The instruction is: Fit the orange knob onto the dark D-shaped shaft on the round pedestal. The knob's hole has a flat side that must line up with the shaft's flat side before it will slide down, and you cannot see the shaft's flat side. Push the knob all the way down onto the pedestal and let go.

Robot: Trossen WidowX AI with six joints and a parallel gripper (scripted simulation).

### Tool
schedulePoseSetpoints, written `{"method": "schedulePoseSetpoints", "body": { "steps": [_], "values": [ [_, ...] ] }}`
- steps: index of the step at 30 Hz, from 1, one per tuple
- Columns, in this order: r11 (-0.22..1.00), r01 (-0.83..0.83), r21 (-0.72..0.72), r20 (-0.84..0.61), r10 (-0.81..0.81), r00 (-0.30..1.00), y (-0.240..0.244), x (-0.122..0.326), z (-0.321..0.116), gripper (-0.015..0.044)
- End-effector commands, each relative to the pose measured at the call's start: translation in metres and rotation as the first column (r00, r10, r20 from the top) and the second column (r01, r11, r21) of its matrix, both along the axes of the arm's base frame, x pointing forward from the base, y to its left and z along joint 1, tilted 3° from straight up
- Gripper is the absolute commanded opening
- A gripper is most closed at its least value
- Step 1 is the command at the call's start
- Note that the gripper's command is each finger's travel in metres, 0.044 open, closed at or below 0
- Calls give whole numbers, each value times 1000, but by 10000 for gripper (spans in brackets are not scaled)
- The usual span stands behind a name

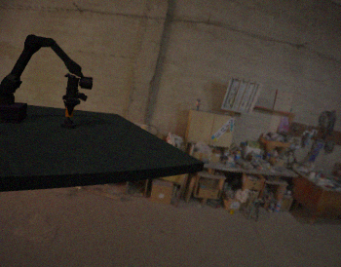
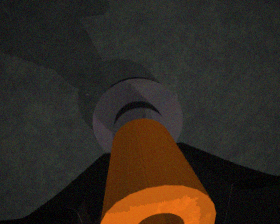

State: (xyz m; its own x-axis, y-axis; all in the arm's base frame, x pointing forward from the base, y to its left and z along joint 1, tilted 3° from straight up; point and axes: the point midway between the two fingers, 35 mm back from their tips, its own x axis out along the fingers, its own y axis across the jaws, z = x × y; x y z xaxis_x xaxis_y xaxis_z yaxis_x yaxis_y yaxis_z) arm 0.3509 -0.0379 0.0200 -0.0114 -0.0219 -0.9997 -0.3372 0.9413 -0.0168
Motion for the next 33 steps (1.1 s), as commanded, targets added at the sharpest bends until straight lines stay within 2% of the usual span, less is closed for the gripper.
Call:
{"method": "schedulePoseSetpoints", "body": {
  "steps": [1,18,25,33],
  "values": [
    [1000,-8,-4,3,8,1000,-1,2,-1,0],
    [1000,-8,-4,3,8,1000,-1,-1,4,0],
    [979,-206,-2,-2,206,979,-1,0,2,0],
    [976,-216,-2,-2,216,976,-1,1,-2,0]
  ]
}}
